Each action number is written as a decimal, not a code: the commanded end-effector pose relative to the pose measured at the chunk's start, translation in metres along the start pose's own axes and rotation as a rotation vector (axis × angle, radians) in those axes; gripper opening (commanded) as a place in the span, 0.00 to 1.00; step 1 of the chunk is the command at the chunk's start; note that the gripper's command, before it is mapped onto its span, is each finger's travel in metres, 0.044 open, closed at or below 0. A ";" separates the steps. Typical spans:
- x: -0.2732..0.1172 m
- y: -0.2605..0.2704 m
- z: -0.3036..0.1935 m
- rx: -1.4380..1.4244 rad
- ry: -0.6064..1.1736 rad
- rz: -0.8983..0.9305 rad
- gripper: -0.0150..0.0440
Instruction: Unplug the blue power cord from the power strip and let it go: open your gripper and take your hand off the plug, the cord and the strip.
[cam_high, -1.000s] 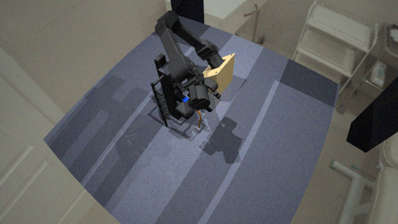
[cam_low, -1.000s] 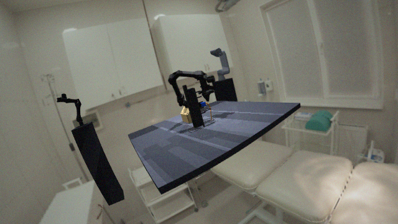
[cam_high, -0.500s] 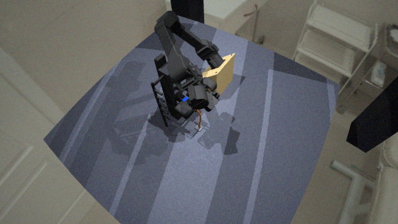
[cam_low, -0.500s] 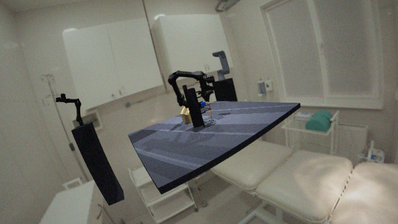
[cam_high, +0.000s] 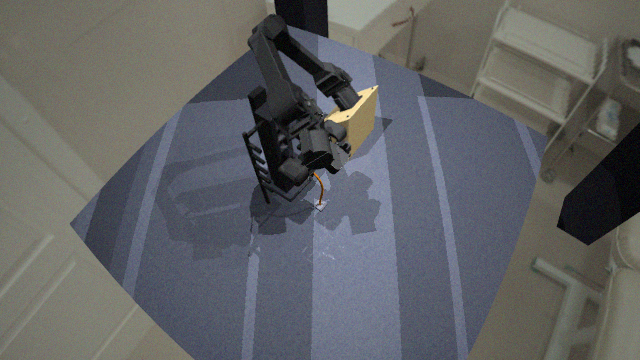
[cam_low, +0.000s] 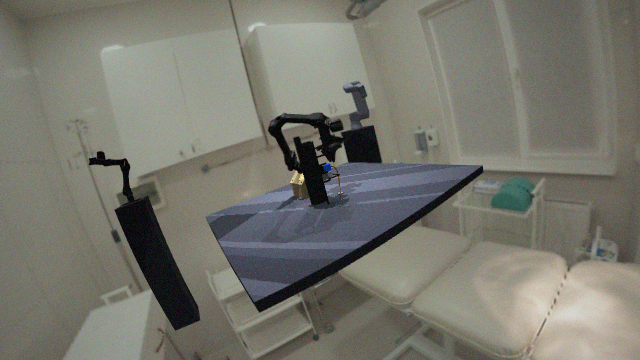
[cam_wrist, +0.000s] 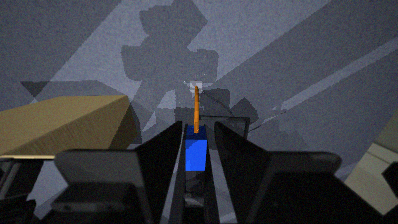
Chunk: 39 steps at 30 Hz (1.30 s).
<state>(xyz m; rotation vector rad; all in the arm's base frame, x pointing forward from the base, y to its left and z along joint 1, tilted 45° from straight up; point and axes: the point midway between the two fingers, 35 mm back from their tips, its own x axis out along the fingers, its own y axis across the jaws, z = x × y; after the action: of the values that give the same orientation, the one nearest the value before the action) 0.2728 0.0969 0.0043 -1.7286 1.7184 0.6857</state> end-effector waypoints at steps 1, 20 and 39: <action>0.000 0.000 -0.007 -0.006 0.007 -0.002 0.53; 0.000 0.002 -0.034 -0.006 0.009 -0.002 0.53; 0.010 0.001 -0.034 0.000 0.003 0.001 0.32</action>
<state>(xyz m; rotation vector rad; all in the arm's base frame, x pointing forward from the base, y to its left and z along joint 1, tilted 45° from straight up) 0.2702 0.0651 0.0202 -1.7306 1.7222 0.6841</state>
